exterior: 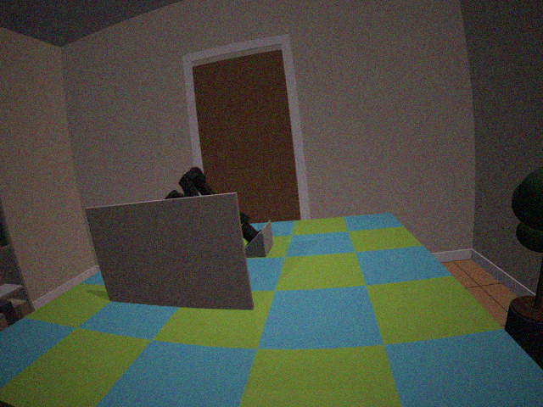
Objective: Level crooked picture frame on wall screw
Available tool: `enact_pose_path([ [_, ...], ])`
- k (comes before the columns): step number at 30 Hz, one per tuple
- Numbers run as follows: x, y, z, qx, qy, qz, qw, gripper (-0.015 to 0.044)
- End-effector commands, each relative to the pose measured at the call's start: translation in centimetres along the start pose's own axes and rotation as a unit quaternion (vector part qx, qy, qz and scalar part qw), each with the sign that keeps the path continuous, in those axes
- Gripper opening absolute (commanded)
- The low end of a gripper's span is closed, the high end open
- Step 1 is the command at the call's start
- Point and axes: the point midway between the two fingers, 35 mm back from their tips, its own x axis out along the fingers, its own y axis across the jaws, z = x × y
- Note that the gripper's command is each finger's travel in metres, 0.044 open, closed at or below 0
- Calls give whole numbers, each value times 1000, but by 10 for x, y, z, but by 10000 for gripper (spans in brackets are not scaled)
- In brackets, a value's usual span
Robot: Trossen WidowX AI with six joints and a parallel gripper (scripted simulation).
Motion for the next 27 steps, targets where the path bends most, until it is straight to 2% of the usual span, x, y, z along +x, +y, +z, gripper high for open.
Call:
enact_pose_path([
  [1,0,0,0,0,0,0,1000,0],
  [15,0,-1,0,3,0,0,1000,0],
  [27,0,0,0,55,0,0,998,0],
])
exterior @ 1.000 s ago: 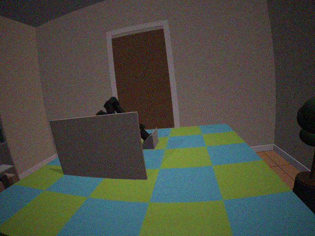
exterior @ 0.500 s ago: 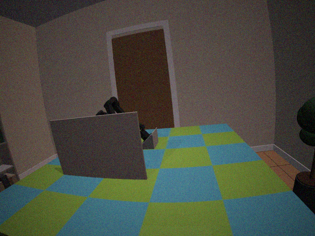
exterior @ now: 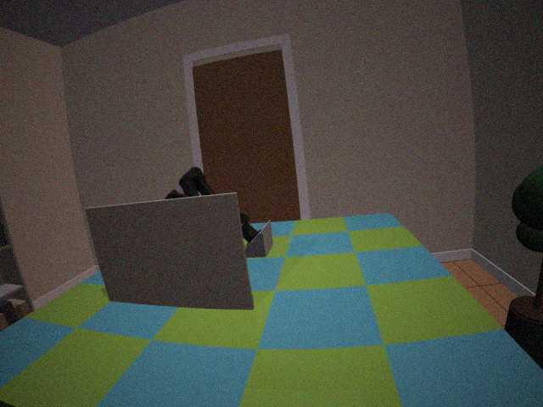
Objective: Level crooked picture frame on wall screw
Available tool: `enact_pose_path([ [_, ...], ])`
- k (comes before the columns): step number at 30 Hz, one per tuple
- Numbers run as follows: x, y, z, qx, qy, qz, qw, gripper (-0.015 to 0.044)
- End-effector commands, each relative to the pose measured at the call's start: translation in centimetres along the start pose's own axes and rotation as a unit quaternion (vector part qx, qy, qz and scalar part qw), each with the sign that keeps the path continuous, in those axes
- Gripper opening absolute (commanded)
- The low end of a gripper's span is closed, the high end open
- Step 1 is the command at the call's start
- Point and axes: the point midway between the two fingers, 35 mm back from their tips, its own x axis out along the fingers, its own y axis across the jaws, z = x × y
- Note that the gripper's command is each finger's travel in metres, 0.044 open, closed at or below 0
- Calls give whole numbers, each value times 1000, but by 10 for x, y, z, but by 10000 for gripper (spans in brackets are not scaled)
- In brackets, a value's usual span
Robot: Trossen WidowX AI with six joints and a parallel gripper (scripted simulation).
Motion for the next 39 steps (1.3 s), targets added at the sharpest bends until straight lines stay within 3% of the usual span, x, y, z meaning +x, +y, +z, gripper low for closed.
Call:
enact_pose_path([
  [1,0,0,0,14,0,-2,1000,0],
  [39,0,2,1,111,1,-2,994,0],
])
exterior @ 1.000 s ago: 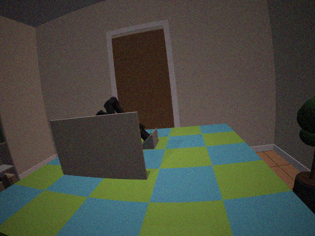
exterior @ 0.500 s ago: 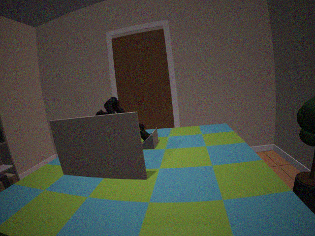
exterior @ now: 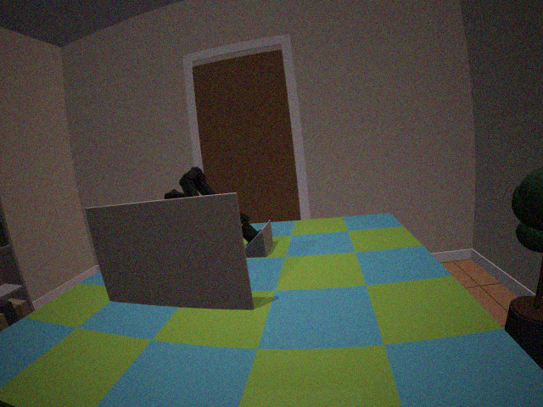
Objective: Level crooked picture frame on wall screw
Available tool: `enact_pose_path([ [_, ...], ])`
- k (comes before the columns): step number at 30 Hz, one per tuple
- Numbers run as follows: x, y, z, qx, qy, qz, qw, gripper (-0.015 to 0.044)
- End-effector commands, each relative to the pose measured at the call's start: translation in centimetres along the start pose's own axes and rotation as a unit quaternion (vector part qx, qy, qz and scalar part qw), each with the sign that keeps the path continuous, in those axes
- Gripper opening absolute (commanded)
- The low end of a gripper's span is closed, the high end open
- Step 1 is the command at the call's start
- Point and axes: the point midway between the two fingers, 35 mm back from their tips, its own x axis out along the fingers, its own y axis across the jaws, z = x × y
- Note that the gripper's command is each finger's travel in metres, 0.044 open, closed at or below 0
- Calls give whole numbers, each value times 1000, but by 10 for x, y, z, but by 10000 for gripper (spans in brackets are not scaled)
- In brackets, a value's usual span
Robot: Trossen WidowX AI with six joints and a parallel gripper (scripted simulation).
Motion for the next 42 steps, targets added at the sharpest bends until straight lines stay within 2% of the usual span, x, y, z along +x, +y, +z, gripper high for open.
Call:
enact_pose_path([
  [1,0,0,0,11,-1,-2,1000,0],
  [24,0,1,1,71,0,-2,997,0],
  [34,0,1,0,63,0,0,998,260],
  [38,-1,1,1,60,0,0,998,260],
  [42,-29,4,7,5,1,0,1000,260],
])
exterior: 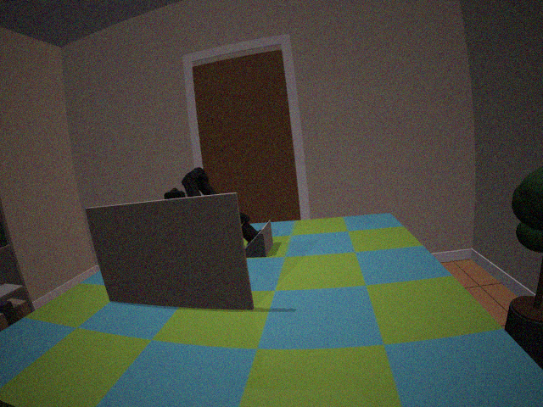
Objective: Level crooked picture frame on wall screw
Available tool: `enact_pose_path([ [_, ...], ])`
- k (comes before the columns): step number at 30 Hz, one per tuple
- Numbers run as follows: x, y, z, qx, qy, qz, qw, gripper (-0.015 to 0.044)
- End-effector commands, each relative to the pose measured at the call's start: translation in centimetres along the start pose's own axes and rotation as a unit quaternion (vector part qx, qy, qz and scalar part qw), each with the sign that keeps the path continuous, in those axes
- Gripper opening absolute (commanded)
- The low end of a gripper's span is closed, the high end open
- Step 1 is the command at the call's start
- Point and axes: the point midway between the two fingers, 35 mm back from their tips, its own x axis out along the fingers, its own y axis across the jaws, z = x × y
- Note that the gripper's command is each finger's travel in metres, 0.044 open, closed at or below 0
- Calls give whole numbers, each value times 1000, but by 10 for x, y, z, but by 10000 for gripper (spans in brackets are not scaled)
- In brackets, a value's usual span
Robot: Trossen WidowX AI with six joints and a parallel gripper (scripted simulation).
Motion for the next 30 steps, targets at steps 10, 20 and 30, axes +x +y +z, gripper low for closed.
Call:
enact_pose_path([
  [10,-85,-8,-2,-182,-1,4,983,260],
  [20,-118,25,-9,-173,-1,3,985,260],
  [30,-171,29,-11,-184,3,2,983,260],
])
